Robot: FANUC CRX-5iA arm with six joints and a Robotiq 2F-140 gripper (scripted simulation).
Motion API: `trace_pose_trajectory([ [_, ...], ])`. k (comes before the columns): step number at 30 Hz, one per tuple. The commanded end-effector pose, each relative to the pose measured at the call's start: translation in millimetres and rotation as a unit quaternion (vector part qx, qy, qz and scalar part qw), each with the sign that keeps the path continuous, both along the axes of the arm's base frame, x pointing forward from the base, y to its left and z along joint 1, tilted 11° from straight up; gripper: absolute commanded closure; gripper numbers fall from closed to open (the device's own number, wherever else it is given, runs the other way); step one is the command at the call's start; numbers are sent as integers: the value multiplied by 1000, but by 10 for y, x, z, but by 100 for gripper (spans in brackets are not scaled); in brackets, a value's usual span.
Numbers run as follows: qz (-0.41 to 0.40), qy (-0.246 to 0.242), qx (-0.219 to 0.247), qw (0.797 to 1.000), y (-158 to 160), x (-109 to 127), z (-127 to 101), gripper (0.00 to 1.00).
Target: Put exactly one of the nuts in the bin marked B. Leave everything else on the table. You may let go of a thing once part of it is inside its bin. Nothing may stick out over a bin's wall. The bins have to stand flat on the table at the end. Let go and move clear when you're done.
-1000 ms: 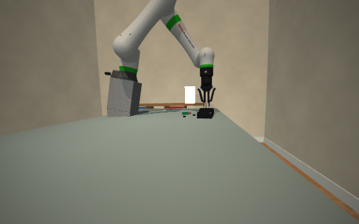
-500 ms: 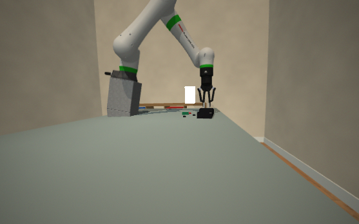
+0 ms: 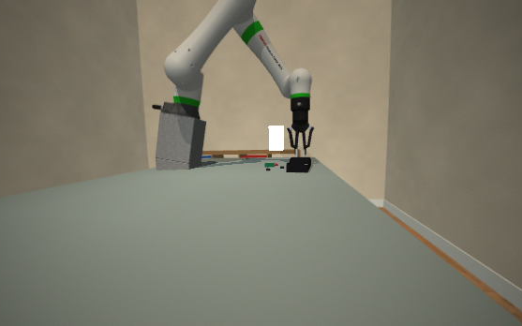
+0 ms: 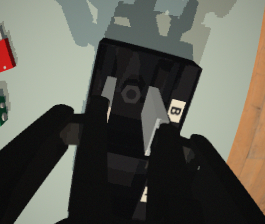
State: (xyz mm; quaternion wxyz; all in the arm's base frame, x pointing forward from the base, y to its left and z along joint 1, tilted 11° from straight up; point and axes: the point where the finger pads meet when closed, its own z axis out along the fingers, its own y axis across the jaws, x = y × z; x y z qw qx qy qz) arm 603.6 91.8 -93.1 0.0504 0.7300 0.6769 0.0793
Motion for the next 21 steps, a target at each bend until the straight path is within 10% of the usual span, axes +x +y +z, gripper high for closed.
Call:
trace_pose_trajectory([
  [1,0,0,0,1000,-2,-8,54,81],
  [21,0,0,0,1000,-11,-57,313,81],
])
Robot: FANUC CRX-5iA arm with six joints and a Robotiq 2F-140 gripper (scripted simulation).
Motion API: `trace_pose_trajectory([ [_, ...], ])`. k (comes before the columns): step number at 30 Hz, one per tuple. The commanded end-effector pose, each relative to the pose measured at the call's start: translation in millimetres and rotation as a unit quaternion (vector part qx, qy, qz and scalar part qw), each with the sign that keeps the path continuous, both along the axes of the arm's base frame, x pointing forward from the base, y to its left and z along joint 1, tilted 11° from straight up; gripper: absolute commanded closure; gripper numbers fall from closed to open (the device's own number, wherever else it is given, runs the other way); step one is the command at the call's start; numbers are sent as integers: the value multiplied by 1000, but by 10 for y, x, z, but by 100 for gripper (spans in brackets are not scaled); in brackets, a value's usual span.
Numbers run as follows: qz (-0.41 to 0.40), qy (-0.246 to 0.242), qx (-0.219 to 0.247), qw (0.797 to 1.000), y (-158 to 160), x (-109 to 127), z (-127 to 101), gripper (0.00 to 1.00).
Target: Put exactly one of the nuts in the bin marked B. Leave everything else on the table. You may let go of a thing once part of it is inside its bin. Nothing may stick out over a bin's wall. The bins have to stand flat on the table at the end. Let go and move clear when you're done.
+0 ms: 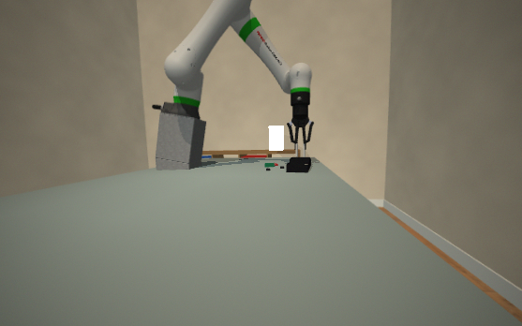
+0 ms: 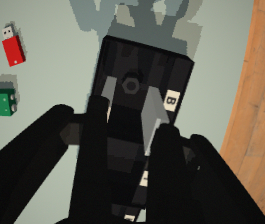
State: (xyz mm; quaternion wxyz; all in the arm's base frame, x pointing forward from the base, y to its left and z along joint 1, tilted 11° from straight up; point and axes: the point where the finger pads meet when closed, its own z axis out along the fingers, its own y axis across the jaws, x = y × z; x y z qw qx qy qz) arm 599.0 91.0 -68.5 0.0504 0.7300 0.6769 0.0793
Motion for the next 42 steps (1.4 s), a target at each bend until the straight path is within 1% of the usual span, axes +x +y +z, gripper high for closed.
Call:
trace_pose_trajectory([
  [1,0,0,0,1000,-2,-11,67,81],
  [5,0,0,0,1000,-8,-42,235,81],
  [13,0,0,0,1000,-7,-43,234,81],
  [14,0,0,0,1000,-9,-50,274,0],
  [16,0,0,0,1000,-11,-65,352,0],
  [18,0,0,0,1000,-11,-65,352,0],
  [33,0,0,0,1000,-31,-176,942,0],
  [35,0,0,0,1000,-31,-176,942,0],
  [42,0,0,0,1000,-41,-227,1217,0],
])
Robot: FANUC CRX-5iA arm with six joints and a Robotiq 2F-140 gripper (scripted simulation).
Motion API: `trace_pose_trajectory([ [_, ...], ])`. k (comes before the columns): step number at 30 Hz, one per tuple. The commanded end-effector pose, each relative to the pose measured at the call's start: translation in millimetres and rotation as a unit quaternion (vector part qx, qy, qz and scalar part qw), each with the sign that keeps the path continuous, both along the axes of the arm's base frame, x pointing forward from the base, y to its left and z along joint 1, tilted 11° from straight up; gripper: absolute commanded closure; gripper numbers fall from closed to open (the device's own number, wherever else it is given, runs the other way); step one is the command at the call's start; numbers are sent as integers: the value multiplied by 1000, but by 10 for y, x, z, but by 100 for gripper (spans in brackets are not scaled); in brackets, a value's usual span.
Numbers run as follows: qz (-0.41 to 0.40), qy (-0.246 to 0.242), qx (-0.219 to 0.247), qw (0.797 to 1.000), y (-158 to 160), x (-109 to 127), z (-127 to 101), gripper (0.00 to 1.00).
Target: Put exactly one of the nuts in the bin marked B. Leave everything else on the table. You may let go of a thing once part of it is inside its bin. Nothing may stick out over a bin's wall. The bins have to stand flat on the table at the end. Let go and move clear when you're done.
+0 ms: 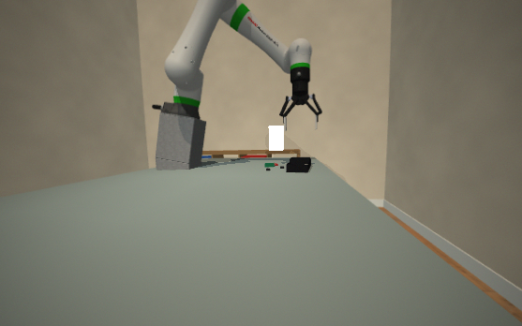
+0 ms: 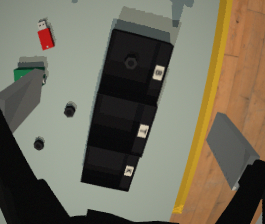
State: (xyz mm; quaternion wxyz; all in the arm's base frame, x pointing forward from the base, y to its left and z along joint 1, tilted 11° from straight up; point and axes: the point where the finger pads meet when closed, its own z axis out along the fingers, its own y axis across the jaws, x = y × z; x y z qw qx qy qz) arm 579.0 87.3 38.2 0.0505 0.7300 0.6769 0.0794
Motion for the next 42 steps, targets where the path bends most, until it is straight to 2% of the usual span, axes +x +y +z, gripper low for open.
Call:
trace_pose_trajectory([
  [1,0,0,0,1000,-6,-35,189,0],
  [5,0,0,0,1000,-11,-62,332,0],
  [42,0,0,0,1000,-11,-62,332,0],
])
